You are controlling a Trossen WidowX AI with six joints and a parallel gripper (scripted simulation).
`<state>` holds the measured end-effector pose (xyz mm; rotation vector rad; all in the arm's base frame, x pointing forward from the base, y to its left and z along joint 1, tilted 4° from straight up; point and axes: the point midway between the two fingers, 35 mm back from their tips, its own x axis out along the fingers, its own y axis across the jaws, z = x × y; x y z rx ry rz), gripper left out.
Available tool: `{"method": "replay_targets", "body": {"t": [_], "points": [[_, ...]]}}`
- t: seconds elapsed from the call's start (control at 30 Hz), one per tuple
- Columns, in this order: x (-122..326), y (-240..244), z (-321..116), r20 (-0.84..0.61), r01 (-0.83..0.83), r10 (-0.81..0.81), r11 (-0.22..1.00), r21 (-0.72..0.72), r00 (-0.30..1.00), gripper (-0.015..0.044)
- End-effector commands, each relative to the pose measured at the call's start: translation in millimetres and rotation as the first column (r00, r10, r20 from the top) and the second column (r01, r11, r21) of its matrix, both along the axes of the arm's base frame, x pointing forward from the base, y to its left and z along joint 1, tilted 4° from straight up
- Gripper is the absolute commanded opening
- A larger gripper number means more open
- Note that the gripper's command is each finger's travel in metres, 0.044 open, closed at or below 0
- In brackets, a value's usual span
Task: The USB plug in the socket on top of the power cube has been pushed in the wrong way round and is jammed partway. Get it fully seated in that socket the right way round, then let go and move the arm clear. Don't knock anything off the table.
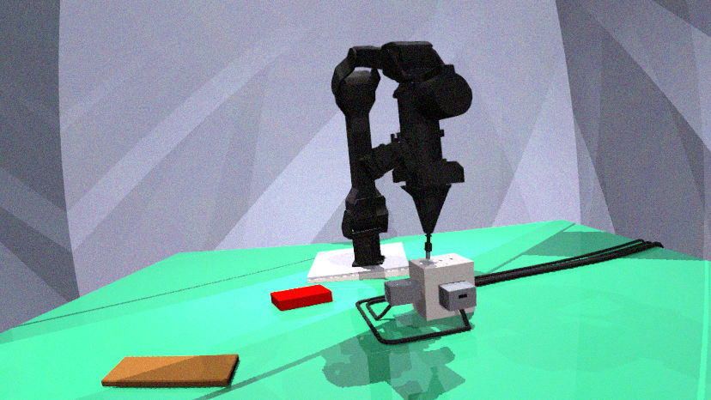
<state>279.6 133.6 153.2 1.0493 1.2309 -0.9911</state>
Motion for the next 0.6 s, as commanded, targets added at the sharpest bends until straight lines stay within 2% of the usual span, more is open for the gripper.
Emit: {"method": "replay_targets", "body": {"t": [0.0, 0.57], "points": [[0, 0, 5, 0.007, 0.002, -0.002, 1.0, 0.004, 1.0, 0.0], [-1, 1, 16, 0.007, 0.002, -0.002, 1.0, 0.004, 1.0, 0.0]]}}
